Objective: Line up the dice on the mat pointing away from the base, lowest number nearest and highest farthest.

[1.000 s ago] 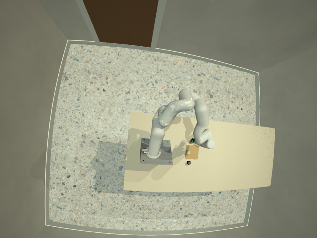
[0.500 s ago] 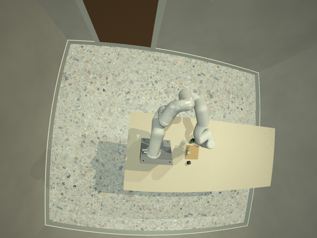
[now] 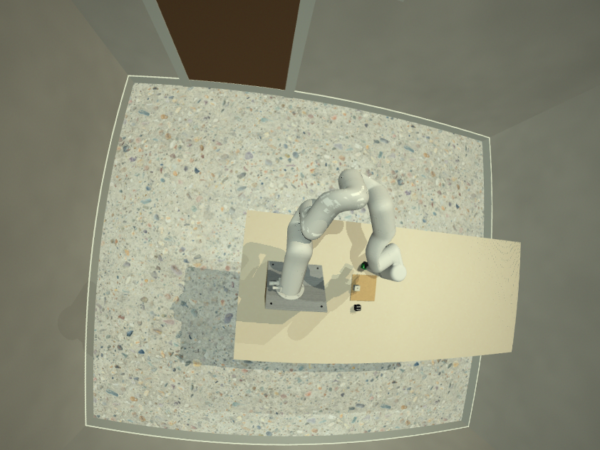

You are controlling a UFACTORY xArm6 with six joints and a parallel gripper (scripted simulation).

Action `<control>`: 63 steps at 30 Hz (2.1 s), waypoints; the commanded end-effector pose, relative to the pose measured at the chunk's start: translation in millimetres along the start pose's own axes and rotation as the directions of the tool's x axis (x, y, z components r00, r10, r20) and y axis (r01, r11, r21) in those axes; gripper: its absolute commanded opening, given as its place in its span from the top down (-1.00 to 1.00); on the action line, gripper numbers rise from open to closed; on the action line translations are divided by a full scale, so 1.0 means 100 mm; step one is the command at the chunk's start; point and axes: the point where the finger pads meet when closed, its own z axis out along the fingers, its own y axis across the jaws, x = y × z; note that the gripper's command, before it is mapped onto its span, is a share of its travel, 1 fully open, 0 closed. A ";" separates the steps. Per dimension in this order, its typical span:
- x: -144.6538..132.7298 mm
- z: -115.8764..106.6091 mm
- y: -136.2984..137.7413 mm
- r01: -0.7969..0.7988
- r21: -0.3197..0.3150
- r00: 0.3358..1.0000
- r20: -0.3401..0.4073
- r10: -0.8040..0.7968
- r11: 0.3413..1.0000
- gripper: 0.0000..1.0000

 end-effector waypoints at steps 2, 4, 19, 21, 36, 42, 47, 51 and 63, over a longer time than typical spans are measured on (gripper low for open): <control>0.00 0.05 0.01 0.001 -0.003 1.000 -0.001 -0.001 1.000 0.05; 0.00 0.07 0.01 0.001 -0.003 1.000 -0.001 -0.001 1.000 0.05; 0.00 0.28 0.01 0.001 -0.003 1.000 -0.001 -0.001 1.000 0.05; 0.00 0.31 0.01 0.001 -0.003 1.000 -0.001 -0.001 1.000 0.05; 0.00 0.45 0.01 0.001 -0.003 1.000 -0.001 -0.001 1.000 0.05; 0.00 0.46 0.01 0.001 -0.003 1.000 -0.001 -0.001 1.000 0.05; 0.00 0.47 0.01 0.001 -0.003 1.000 -0.001 -0.001 1.000 0.05; 0.00 0.47 0.01 0.001 -0.003 1.000 -0.001 -0.001 1.000 0.05; 0.00 0.47 0.01 0.001 -0.003 1.000 -0.001 -0.001 1.000 0.05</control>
